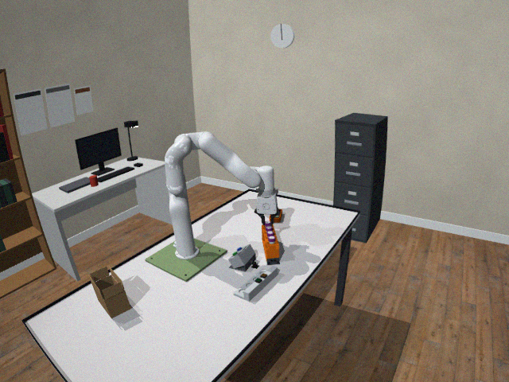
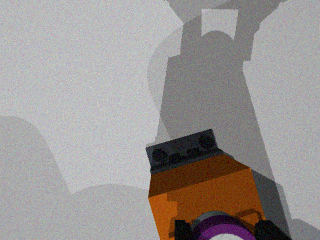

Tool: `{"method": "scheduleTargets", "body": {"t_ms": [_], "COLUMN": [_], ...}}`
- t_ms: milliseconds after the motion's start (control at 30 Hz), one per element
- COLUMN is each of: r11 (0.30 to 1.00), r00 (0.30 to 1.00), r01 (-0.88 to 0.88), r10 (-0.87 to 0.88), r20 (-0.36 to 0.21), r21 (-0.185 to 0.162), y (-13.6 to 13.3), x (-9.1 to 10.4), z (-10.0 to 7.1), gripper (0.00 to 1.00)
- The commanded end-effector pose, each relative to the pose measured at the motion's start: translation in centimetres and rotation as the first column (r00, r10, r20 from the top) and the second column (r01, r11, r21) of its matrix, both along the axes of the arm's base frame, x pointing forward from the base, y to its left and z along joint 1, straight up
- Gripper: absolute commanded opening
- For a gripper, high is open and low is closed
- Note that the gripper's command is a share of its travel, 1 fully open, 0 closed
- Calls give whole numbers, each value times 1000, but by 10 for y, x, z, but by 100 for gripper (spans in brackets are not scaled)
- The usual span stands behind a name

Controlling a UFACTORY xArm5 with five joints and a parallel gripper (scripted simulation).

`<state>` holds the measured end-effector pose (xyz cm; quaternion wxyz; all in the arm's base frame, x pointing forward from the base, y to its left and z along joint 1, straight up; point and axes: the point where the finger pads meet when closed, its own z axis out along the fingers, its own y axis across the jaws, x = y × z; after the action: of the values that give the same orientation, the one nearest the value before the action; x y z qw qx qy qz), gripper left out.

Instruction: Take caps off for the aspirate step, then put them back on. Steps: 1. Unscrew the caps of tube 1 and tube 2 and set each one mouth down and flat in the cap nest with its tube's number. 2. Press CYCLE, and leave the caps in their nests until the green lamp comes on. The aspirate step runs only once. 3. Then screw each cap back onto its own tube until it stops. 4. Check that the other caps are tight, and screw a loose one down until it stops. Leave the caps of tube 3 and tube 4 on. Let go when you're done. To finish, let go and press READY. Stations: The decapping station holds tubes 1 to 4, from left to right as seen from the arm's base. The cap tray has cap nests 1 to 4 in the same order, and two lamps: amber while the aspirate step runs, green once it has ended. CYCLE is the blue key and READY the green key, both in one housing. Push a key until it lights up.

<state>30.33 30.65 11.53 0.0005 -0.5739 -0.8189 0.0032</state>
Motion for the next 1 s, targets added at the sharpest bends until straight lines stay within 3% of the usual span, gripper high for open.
{"method": "scheduleTargets", "body": {"t_ms": [0, 267, 367, 767, 967], "r11": [961, 882, 791, 477, 475], "r00": [961, 882, 791, 477, 475], "r01": [-276, -472, -612, -879, -880], "r10": [276, 472, 612, 879, 880], "r20": [5, 4, 3, 1, 1], "r21": [-1, -1, -1, 0, 0], "y": [1, 1, 1, 1, 1], "x": [1, 1, 1, 1, 1], "z": [1, 1, 2, 2, 2], "gripper": [0, 0, 0, 0, 0]}}
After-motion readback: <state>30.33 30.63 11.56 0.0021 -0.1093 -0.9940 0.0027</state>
